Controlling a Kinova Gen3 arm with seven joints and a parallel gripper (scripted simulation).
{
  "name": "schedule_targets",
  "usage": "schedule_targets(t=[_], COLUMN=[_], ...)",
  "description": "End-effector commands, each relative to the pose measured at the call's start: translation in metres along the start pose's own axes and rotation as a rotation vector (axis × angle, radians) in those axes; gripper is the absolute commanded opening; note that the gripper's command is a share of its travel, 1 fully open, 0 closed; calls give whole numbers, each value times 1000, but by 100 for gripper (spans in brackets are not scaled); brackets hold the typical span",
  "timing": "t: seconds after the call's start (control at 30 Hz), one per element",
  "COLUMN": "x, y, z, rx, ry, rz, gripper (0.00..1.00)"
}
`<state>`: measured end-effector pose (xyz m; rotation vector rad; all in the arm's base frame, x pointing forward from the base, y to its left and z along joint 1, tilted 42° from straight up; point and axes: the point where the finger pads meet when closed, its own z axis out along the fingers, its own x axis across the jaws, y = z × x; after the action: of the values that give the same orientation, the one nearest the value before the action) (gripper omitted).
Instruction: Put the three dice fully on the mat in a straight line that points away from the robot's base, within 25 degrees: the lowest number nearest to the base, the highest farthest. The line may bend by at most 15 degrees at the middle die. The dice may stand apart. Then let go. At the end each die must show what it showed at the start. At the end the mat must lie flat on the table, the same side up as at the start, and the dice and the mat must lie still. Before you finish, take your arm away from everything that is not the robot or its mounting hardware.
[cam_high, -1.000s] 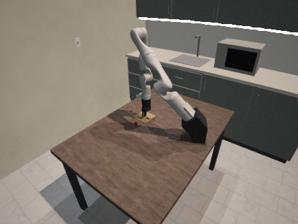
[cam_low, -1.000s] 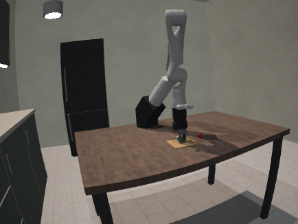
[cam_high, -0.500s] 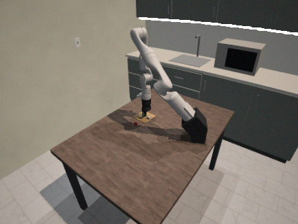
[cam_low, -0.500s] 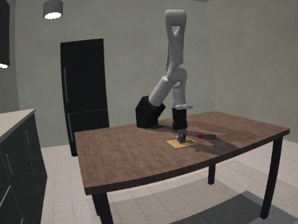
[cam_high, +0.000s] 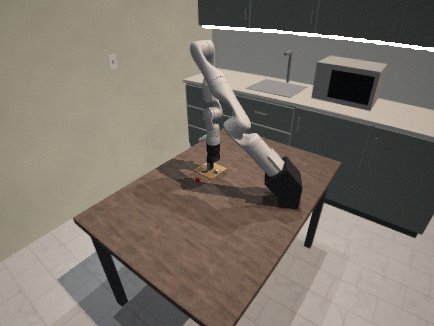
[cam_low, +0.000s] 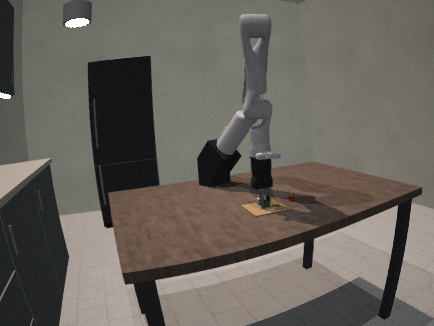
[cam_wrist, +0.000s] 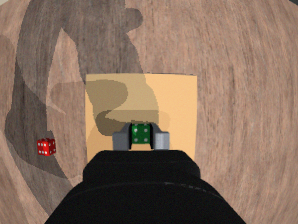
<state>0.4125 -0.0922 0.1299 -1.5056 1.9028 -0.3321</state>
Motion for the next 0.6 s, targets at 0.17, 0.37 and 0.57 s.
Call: schedule_targets(t=[0.17, 0.37, 0.57], x=[2, 2, 3], y=[-1, -1, -2], z=[0, 0, 0], rx=[0, 0, 3], ry=[1, 1, 3], rz=[4, 4, 4], gripper=[40, 40, 40])
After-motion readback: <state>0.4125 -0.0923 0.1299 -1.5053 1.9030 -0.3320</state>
